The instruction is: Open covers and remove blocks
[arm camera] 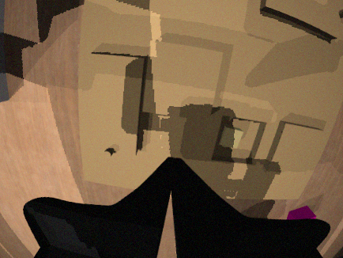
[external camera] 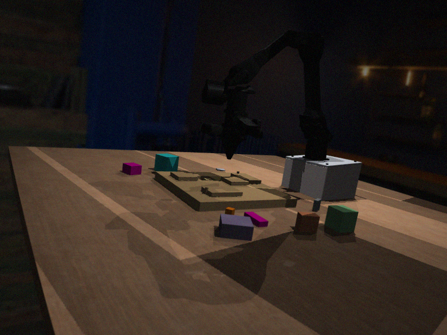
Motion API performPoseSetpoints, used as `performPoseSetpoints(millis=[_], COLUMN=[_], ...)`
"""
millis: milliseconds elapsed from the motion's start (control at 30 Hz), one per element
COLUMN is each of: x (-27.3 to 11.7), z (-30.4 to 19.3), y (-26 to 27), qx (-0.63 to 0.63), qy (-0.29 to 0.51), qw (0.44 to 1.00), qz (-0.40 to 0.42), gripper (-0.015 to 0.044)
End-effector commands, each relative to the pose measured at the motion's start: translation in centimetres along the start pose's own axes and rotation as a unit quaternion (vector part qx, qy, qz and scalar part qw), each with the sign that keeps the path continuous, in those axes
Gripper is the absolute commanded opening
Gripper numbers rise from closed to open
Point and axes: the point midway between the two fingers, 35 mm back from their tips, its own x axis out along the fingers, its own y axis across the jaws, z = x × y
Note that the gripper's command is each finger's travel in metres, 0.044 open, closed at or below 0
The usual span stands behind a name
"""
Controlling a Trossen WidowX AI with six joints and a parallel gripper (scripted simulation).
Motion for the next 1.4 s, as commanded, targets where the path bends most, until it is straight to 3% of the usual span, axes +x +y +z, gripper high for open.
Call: performPoseSetpoints(millis=[0,1367], x=[0.0,3.2], z=[0.0,0.0], y=[0.0,-0.2], qx=[-0.003,-0.003], qy=[-0.001,-0.001], qw=[1.000,1.000], qz=[-0.001,-0.001], gripper=[0.0000,0.0000])
